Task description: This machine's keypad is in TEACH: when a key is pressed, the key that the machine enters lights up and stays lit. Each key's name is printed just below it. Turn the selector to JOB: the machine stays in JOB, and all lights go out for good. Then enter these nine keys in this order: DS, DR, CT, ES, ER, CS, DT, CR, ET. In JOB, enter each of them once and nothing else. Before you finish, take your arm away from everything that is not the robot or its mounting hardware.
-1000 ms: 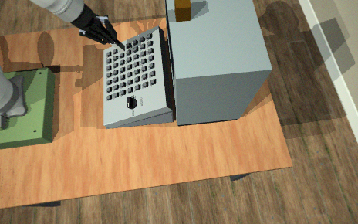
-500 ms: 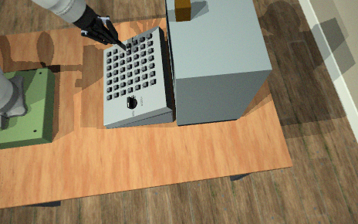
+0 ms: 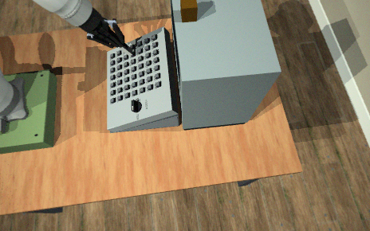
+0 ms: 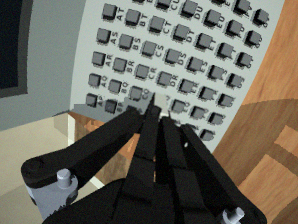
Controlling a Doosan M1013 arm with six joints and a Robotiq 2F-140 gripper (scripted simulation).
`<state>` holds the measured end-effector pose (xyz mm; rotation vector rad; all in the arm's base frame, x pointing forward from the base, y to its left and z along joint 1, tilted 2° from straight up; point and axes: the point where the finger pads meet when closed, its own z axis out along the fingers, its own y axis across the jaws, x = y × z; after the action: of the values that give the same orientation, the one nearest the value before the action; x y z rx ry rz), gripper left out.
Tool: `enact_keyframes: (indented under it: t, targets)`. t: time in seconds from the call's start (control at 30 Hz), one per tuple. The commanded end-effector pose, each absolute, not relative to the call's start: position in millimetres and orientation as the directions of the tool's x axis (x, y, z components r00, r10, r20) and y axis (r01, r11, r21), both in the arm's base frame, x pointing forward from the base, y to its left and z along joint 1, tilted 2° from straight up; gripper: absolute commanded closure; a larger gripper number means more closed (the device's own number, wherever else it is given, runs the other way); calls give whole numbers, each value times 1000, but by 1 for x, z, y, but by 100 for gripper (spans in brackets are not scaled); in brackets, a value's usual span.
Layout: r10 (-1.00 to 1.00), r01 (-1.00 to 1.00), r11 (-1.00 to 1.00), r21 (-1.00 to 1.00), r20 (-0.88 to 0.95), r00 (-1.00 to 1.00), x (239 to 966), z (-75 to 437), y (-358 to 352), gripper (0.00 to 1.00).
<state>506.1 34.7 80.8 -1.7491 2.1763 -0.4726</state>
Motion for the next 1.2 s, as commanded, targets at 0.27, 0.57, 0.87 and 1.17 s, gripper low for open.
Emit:
enact_keyframes:
  t: [0.27, 0.57, 0.87, 1.17]
  targets:
    - [-978, -876, 201, -438, -33, -208, 506, 81, 35, 100]
    - [-978, -876, 201, -438, -33, -208, 506, 80, 35, 100]
    - [-978, -876, 201, -438, -33, -208, 507, 79, 35, 100]
    - [-978, -876, 201, -438, -33, -208, 509, 75, 34, 100]
